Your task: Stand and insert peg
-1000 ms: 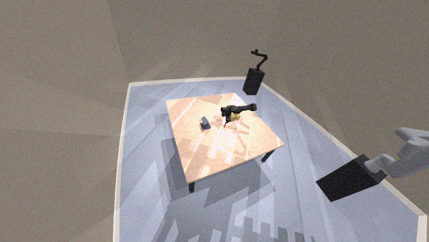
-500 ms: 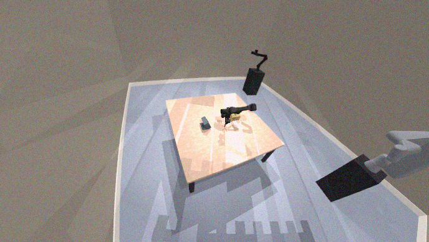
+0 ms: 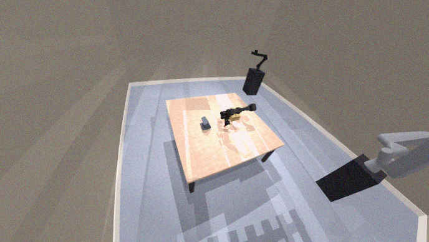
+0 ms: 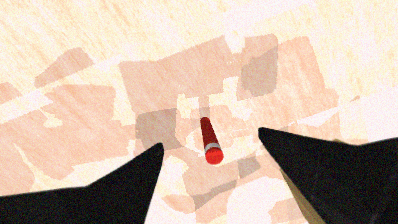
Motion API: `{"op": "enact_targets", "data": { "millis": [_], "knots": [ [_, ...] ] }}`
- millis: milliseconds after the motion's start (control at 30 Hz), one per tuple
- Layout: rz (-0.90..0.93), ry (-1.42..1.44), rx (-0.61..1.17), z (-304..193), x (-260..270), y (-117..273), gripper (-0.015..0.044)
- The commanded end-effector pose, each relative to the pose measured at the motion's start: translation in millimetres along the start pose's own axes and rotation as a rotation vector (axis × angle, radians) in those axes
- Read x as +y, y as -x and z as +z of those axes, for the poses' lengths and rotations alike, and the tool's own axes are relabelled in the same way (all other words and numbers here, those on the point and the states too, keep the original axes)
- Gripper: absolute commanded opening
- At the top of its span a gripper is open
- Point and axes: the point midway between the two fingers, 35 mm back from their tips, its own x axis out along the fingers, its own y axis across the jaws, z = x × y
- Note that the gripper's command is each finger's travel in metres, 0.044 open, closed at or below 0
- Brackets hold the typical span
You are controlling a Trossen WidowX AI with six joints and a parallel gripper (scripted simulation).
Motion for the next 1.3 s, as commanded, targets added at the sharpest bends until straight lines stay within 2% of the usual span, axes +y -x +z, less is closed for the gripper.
{"op": "enact_targets", "data": {
  "millis": [0, 400, 933, 1033, 1267],
  "knots": [
    [0.005, -0.007, 0.006, -2, -1, -7, 0.0440],
    [0.010, -0.007, 0.008, -4, 0, -22, 0.0440],
    [0.005, 0.000, 0.004, -3, 1, -20, 0.0020],
    [0.005, 0.000, 0.004, -3, 1, -20, 0.0000],
    [0.004, -0.001, 0.003, -2, 0, -16, 0.0000]
  ]
}}
